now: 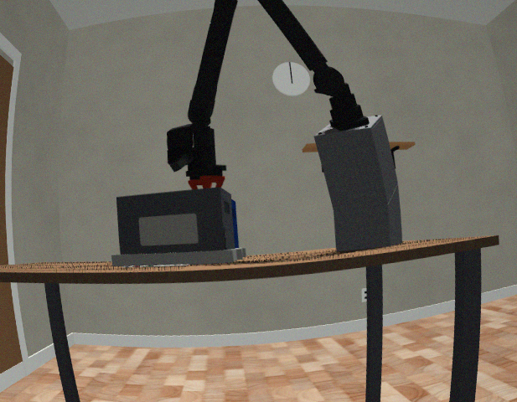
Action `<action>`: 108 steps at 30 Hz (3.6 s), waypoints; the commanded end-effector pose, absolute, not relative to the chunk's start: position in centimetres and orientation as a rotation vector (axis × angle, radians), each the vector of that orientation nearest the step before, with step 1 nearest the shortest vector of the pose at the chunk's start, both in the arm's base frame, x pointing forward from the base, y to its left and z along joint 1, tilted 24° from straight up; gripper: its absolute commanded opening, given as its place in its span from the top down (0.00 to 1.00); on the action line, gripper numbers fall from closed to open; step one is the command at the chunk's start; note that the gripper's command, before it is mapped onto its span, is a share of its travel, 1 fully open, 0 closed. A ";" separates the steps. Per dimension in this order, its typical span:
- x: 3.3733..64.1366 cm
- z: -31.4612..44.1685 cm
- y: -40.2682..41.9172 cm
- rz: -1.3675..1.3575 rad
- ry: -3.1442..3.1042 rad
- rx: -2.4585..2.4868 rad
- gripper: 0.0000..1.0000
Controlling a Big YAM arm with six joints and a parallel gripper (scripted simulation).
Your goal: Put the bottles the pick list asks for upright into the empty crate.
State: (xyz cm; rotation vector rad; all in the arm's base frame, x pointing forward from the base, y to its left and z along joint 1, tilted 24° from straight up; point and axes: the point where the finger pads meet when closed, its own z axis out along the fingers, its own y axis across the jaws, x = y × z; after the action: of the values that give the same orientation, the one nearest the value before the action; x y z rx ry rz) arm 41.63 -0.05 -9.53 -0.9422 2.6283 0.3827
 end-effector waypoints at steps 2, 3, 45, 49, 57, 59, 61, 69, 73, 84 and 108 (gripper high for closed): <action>44.1 -8.2 -0.4 0.333 2.582 -0.933 1.00; 44.1 -8.2 -0.3 0.333 2.582 -0.934 1.00; 42.6 -9.3 -0.1 0.360 2.610 -0.939 0.39; 42.6 -9.3 -0.1 0.360 2.610 -0.939 0.39; 42.5 -9.4 -0.1 0.360 2.610 -0.939 0.39; 42.5 -9.4 -0.1 0.360 2.610 -0.939 0.39; 42.5 -9.4 -0.1 0.360 2.610 -0.939 0.39; 42.5 -9.4 -0.1 0.360 2.610 -0.939 0.39; 42.4 -9.4 -0.1 0.360 2.610 -0.939 0.39; 42.4 -9.5 0.0 0.360 2.610 -0.939 0.39; 41.5 -8.4 -0.8 0.359 2.615 -0.933 0.39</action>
State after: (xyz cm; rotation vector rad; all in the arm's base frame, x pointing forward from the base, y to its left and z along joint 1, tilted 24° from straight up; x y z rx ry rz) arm 41.66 0.05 -9.59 -0.9428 2.6206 0.3718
